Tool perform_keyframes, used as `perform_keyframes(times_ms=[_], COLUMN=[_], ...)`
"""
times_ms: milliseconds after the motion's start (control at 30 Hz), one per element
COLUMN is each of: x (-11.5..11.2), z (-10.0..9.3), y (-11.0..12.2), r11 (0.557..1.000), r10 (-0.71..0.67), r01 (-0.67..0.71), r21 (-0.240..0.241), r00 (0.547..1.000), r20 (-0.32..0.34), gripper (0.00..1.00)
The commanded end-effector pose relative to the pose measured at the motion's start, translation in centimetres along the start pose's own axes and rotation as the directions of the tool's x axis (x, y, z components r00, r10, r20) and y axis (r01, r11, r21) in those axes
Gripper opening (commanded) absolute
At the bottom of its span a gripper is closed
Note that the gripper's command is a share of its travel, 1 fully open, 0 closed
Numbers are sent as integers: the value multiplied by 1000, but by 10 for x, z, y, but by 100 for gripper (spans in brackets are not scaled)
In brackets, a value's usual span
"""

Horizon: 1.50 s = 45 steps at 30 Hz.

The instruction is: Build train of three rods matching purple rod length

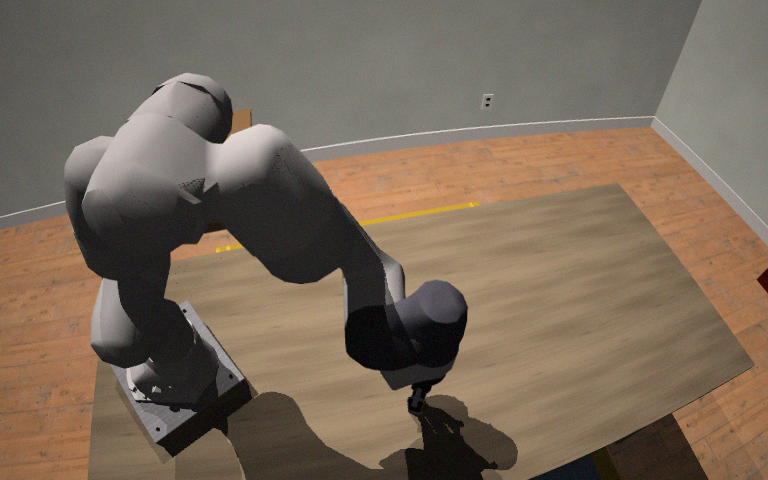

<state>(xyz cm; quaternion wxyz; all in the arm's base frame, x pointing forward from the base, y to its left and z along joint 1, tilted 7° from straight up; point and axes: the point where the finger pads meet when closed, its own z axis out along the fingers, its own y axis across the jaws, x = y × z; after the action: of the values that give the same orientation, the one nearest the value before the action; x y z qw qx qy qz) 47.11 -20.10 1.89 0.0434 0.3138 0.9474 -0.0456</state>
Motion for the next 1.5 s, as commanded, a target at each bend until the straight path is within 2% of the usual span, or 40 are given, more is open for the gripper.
perform_keyframes(times_ms=[0,533,567,1467], x=[-1,-1,-1,-1], z=[0,0,0,0], y=[1,1,1,1], r11=[1000,1000,1000,1000], r10=[-5,-5,-5,-5], r01=[5,5,5,5], r21=[-2,-2,-2,-2], r00=[1000,1000,1000,1000], r20=[1,1,1,1], gripper=[15,15,3,3])
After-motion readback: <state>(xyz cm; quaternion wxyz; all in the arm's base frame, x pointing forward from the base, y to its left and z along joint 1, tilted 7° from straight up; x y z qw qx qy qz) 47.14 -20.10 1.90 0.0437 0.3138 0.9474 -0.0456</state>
